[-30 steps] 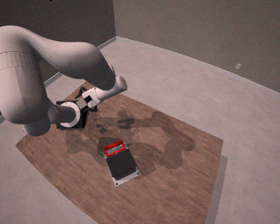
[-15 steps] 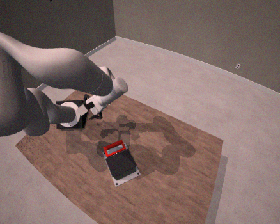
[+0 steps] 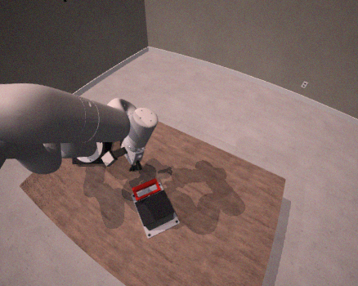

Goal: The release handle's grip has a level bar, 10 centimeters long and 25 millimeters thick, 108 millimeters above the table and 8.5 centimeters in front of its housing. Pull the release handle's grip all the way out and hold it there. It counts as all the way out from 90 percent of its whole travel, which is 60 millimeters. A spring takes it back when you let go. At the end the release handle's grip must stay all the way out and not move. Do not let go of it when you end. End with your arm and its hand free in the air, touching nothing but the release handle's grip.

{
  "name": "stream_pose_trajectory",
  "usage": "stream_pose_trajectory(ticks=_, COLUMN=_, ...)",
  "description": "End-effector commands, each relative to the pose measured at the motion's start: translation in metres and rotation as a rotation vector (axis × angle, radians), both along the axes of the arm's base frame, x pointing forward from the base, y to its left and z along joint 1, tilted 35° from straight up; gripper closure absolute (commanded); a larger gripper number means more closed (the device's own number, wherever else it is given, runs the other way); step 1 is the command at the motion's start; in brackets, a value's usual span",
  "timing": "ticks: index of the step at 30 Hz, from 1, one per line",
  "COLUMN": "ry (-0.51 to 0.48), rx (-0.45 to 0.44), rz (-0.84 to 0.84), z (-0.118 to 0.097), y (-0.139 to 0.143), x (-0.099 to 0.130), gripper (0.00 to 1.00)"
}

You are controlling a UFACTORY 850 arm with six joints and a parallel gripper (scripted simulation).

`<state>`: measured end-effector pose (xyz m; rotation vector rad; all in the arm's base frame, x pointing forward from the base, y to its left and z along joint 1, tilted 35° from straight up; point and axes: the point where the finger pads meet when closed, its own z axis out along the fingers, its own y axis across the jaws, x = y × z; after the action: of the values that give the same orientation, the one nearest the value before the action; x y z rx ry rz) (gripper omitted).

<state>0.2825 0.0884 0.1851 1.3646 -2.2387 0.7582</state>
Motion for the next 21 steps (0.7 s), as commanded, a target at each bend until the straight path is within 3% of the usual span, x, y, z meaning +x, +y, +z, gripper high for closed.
stream_pose_trajectory(ticks=1, ry=-0.179, rx=0.068, rz=0.019, z=0.011, y=-0.011, x=0.043, gripper=0.00)
stream_pose_trajectory(ticks=11, ry=-0.416, rx=0.188, rz=0.035, z=0.041, y=-0.020, x=0.097, gripper=0.00)
stream_pose_trajectory(ticks=20, ry=-0.432, rx=0.197, rz=0.036, z=0.044, y=-0.020, x=0.100, gripper=0.00)
stream_pose_trajectory(ticks=21, ry=-0.432, rx=0.197, rz=0.036, z=0.044, y=-0.020, x=0.100, gripper=1.00)
